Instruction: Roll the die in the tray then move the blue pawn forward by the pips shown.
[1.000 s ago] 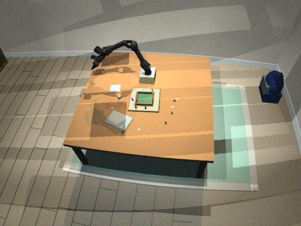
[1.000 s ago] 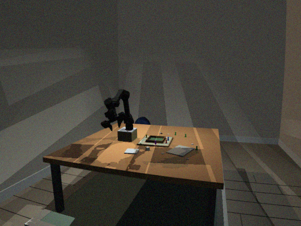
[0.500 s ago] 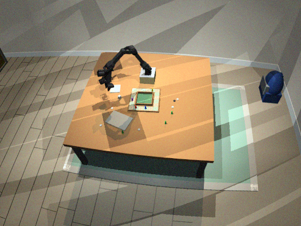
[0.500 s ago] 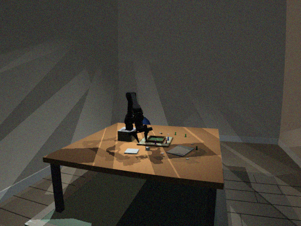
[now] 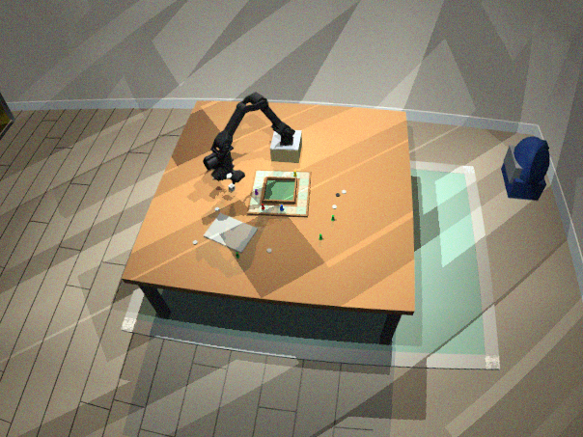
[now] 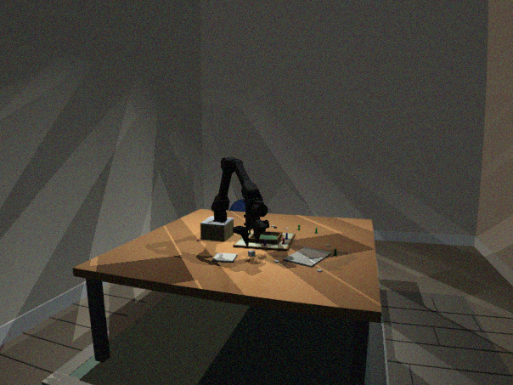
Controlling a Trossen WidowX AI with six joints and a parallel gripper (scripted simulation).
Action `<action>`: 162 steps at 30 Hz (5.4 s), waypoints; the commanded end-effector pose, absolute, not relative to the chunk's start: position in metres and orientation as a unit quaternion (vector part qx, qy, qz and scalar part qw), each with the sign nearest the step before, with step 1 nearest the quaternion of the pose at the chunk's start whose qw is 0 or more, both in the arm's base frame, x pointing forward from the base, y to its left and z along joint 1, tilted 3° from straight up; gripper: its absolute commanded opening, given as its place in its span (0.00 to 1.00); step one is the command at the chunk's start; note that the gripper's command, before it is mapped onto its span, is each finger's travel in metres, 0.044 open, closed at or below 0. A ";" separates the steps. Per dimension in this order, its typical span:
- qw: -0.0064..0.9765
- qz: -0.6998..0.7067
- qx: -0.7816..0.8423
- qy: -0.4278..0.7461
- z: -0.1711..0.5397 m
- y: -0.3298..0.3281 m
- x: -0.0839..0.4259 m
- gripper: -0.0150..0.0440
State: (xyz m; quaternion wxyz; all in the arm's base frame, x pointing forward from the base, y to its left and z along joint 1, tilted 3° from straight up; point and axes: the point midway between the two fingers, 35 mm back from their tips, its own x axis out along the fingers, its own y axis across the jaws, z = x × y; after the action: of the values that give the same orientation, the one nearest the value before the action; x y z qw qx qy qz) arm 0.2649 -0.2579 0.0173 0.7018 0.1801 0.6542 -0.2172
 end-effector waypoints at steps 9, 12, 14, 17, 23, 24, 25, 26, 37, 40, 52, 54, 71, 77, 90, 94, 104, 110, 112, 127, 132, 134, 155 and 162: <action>0.698 -0.213 0.176 0.661 -0.002 -0.256 0.262 0.72; 0.698 -0.213 0.176 0.661 -0.007 -0.257 0.263 0.72; 0.698 -0.213 0.176 0.661 -0.010 -0.257 0.263 0.72; 0.698 -0.213 0.176 0.661 -0.015 -0.258 0.263 0.72; 0.698 -0.213 0.176 0.661 -0.024 -0.258 0.263 0.72; 0.698 -0.213 0.176 0.661 -0.026 -0.258 0.263 0.72; 0.698 -0.213 0.176 0.661 -0.028 -0.258 0.263 0.72; 0.698 -0.213 0.176 0.661 -0.029 -0.258 0.263 0.72; 0.698 -0.213 0.176 0.661 -0.032 -0.258 0.263 0.43; 0.698 -0.213 0.176 0.661 -0.032 -0.258 0.263 0.40; 0.698 -0.213 0.176 0.661 0.033 -0.256 0.265 0.25; 0.698 -0.213 0.176 0.661 0.051 -0.253 0.264 0.25; 0.705 -0.184 0.150 0.669 0.083 -0.209 0.275 0.25; 0.707 -0.167 0.133 0.674 0.077 -0.176 0.284 0.25; 0.715 -0.113 0.081 0.685 0.061 -0.102 0.292 0.25; 0.717 -0.094 0.063 0.688 0.056 -0.080 0.291 0.25; 0.720 -0.047 0.017 0.692 0.042 -0.028 0.281 0.25; 0.720 -0.026 -0.004 0.693 0.035 -0.007 0.273 0.25; 0.722 -0.026 -0.004 0.691 0.035 -0.007 0.274 0.25; 0.868 -0.021 -0.008 0.497 0.019 -0.009 0.288 0.25; 0.906 -0.021 -0.011 0.422 0.018 -0.009 0.289 0.25; 0.920 -0.021 -0.013 0.391 0.016 -0.009 0.290 0.25; 0.941 -0.022 -0.015 0.336 0.059 -0.005 0.255 0.25; 0.941 -0.022 -0.015 0.337 0.063 -0.005 0.248 0.25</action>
State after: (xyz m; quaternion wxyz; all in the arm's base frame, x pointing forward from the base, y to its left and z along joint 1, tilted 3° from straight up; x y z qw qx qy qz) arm 0.2522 -0.0051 0.0628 0.9422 -0.0161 0.3340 -0.0202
